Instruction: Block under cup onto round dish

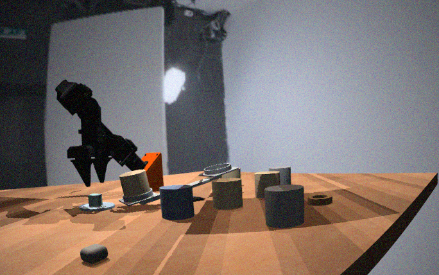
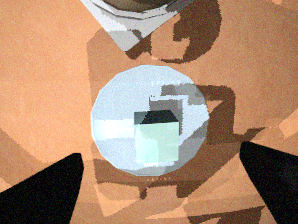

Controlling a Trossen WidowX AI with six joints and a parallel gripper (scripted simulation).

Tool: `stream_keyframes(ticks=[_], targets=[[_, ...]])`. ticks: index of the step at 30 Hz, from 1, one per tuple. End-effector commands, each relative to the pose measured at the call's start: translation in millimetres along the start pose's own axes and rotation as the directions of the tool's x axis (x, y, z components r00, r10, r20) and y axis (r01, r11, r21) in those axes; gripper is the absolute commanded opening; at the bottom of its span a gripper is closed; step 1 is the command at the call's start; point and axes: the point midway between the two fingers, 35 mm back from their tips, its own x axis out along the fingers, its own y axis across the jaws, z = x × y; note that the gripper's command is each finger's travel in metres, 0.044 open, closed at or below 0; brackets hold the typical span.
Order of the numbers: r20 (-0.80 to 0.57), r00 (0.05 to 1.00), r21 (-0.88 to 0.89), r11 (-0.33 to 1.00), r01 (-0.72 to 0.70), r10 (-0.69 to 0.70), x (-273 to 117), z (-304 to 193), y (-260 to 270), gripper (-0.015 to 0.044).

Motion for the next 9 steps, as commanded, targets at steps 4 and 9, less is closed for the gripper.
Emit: stream_keyframes(ticks=[4, 9], targets=[[-0.015, 1.000, -0.012, 1.000, -0.009, 0.009, -20, -3, 2, 0.0440], [-0.006, 1.000, -0.010, 1.000, 0.000, 0.000, -50, -3, 2, 0.0440]])
